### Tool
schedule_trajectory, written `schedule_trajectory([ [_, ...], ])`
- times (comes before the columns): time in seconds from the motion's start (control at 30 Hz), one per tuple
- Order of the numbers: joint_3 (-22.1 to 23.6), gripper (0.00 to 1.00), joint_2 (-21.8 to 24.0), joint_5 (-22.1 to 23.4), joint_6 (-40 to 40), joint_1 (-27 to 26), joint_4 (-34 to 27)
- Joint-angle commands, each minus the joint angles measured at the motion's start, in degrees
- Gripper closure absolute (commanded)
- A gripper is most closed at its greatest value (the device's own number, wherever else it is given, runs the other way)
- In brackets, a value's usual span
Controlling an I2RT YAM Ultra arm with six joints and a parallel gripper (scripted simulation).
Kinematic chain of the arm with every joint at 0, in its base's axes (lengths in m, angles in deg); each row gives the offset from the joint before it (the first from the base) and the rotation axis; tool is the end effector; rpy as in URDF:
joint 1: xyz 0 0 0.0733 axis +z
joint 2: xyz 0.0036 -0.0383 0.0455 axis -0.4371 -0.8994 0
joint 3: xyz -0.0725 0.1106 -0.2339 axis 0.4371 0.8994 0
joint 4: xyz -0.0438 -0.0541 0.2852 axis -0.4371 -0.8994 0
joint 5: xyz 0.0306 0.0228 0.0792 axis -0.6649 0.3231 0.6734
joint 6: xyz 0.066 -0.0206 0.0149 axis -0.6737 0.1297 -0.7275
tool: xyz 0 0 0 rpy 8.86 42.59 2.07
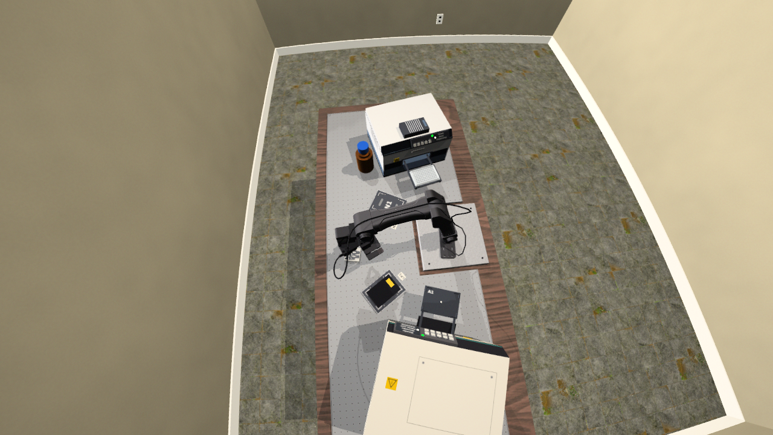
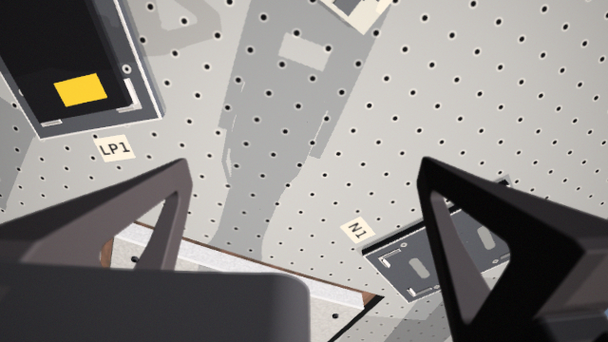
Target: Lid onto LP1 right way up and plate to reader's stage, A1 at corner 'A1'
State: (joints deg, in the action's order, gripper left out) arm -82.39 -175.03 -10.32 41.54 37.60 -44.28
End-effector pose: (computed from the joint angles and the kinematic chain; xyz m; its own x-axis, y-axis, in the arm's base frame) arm 0.3915 0.0819 0.2359 -0.8418 -0.5397 -0.0116 -0.5397 0.8419 -0.0060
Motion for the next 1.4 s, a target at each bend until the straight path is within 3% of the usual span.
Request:
schedule_trajectory([
  [0.0, 1.1, 0.0, 1.5, 0.1, 2.3, -1.6, -1.0],
  [0.07, -0.5, 0.0, 1.7, 0.0, 3.0, -2.3, -0.7],
  [0.33, 1.5, 0.0, 2.4, 0.1, 7.0, -7.1, -1.5],
  [1.37, 1.6, 0.0, 5.0, 0.2, 21.5, -24.3, -2.9],
])
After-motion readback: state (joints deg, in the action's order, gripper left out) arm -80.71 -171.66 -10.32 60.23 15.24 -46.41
